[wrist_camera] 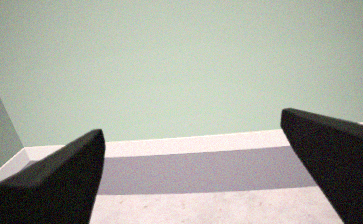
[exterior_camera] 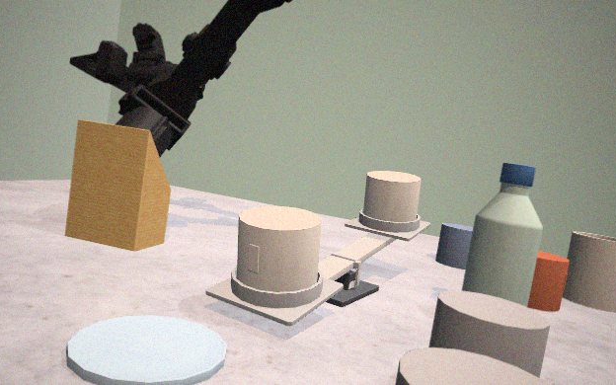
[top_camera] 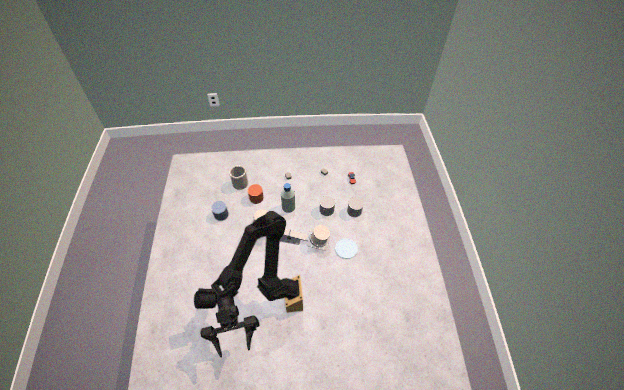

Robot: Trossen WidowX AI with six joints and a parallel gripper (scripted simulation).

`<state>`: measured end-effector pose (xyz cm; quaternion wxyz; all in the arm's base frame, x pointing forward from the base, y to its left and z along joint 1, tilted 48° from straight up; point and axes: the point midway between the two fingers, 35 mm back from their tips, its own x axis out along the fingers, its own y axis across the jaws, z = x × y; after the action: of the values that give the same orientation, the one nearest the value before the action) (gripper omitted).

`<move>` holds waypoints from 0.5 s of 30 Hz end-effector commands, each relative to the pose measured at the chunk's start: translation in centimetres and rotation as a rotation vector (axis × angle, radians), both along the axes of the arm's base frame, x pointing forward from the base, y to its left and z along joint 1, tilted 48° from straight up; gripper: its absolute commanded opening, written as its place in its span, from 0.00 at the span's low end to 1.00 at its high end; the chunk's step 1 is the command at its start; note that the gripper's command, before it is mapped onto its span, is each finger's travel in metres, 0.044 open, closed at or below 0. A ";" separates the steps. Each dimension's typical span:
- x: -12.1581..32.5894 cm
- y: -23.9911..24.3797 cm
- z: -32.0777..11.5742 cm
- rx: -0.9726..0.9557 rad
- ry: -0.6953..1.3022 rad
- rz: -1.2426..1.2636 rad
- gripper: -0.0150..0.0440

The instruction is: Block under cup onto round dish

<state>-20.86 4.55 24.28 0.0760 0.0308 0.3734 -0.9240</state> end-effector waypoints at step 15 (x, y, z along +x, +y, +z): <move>4.0 10.3 -2.3 -0.193 -0.100 -0.497 1.00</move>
<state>-18.27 12.73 22.24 -0.0833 0.1369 0.2925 -0.9427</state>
